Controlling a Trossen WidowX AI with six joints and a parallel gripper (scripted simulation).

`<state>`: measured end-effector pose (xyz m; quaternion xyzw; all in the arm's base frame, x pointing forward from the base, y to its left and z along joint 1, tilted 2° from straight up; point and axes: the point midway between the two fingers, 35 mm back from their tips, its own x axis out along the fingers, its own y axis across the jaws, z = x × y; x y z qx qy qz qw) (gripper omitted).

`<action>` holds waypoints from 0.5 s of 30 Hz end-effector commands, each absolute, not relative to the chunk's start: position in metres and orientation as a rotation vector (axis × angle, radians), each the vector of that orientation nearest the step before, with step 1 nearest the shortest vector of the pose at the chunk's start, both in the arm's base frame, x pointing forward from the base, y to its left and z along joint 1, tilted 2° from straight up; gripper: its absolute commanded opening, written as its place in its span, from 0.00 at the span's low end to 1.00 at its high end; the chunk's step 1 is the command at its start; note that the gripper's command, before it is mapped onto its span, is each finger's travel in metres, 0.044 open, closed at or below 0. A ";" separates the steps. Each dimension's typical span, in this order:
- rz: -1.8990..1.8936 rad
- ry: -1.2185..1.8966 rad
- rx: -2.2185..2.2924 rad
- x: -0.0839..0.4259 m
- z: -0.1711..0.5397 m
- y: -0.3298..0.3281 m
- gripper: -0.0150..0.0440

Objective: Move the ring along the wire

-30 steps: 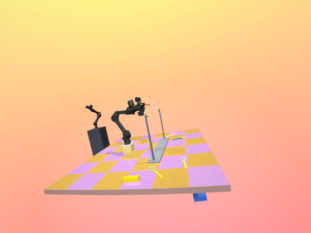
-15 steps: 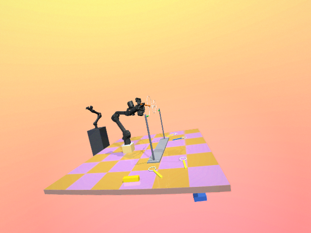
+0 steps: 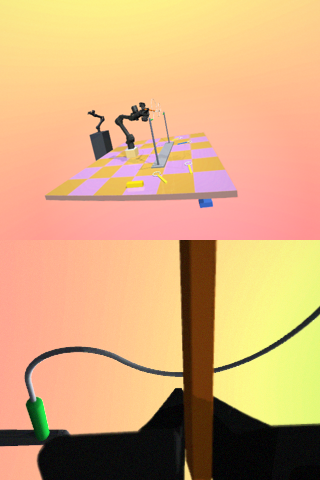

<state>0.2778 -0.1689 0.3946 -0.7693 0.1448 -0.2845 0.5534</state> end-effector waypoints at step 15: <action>-0.609 0.392 -1.487 0.278 0.341 -0.176 0.00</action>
